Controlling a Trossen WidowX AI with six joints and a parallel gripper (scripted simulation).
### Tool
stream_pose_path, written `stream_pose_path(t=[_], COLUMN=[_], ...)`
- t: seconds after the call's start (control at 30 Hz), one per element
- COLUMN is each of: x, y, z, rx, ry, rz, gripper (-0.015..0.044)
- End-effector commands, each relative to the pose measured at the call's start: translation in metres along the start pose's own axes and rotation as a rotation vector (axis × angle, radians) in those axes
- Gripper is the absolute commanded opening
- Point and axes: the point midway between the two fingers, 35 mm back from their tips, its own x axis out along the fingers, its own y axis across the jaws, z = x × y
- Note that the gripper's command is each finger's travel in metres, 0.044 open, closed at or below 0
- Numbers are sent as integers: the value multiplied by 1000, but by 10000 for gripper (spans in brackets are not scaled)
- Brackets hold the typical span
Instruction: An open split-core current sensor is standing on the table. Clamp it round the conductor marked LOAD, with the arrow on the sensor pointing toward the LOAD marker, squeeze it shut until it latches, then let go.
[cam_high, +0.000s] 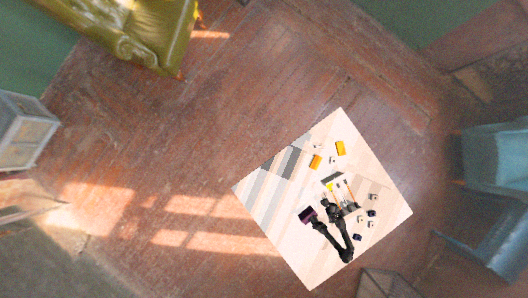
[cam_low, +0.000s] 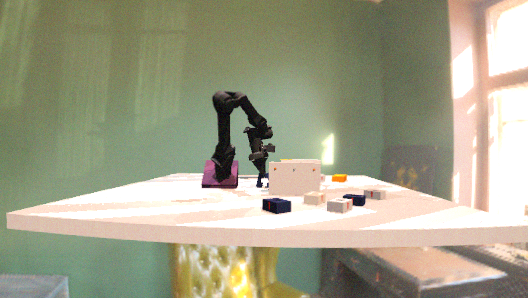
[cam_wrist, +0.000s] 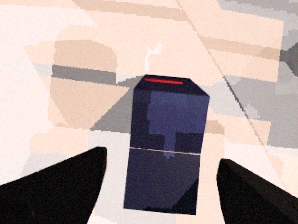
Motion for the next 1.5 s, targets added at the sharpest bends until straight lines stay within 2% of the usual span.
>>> stream_pose_path(t=[0.0,0.1,0.27,0.4,0.47,0.9,0.97,1.47], x=[0,-3,-54,-57,-57,-52,-52,-41], y=[0,0,1,0,0,-1,-1,-1], z=[0,1,-2,-2,-1,25,28,27], rx=[0,0,4,5,71,1419,1552,1568], ry=[0,0,1,1,12,195,205,207], rz=[0,1,4,3,1,-167,-198,-201], gripper=[286,286,286,286,320,320,320,320])
